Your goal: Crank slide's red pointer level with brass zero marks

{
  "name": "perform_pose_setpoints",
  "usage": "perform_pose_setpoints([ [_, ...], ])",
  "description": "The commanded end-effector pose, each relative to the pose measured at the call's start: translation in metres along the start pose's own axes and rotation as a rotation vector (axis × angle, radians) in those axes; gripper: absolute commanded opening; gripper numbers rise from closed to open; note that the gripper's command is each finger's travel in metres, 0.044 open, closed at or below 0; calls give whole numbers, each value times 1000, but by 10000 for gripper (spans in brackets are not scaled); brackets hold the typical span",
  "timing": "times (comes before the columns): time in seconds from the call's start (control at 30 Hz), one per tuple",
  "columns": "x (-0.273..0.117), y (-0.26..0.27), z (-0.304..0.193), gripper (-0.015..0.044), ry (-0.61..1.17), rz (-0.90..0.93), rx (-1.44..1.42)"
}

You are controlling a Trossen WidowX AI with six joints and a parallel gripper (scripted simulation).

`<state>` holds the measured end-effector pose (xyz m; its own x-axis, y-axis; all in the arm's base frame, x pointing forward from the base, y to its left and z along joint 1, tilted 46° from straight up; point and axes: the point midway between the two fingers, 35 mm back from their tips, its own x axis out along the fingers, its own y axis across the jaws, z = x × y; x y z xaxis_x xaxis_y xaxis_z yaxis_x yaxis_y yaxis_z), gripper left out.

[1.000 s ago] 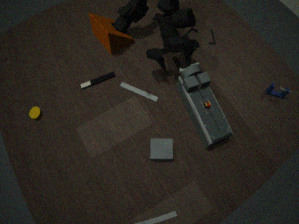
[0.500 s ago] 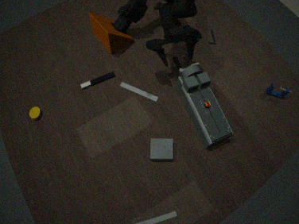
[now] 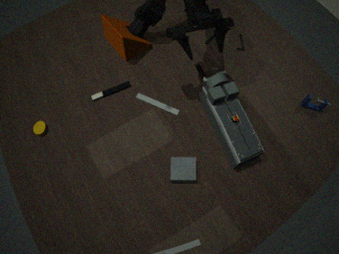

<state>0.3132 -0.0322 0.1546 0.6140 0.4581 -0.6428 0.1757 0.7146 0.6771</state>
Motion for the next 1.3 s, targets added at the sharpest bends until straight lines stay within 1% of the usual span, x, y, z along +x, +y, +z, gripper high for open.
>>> perform_pose_setpoints([
  [0.0, -3, 2, 7, 440, 6, 13, -14],
  [0.4, 32, 8, 56, 440, 37, 108, -210],
  [0.87, 88, 4, 101, 440, 55, 226, -436],
  [1.0, 93, 4, 101, 440, 55, 232, -448],
  [1.27, 124, 4, 71, 440, 54, 233, -447],
])
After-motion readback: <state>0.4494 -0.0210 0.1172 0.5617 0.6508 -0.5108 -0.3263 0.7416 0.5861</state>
